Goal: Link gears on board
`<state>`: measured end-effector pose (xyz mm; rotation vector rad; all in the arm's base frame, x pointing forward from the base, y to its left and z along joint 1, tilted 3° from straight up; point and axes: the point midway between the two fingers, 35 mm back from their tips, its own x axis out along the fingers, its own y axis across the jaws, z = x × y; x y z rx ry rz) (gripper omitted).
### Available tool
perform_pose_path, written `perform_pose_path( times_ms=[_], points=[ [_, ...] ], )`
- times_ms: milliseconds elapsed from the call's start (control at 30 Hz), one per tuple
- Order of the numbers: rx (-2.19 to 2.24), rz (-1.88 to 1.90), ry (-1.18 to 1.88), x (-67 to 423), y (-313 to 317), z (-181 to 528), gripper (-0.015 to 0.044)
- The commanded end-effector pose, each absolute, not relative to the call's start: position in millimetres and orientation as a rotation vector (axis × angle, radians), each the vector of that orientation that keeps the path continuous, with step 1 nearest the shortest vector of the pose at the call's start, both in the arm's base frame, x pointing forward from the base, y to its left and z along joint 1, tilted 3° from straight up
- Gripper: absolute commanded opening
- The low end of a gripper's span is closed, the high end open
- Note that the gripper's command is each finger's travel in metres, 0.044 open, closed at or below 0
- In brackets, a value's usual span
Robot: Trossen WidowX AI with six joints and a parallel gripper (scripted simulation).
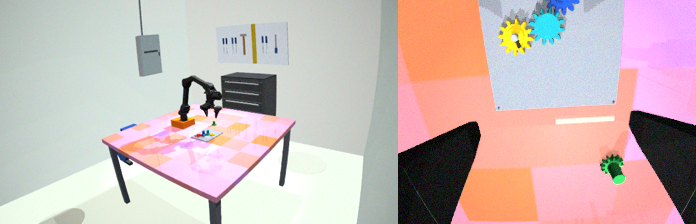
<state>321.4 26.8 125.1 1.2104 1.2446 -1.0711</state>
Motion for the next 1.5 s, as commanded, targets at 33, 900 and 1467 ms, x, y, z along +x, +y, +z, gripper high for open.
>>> perform_pose_path(
  times_ms=[33,900,1467],
  points=[
    [1.203,-1.062,1.269,304,92,134,0.0440],
    [1.241,-1.116,1.257,178,250,167,0.0440],
    [1.241,-1.116,1.257,178,250,167,0.0440]
  ],
)
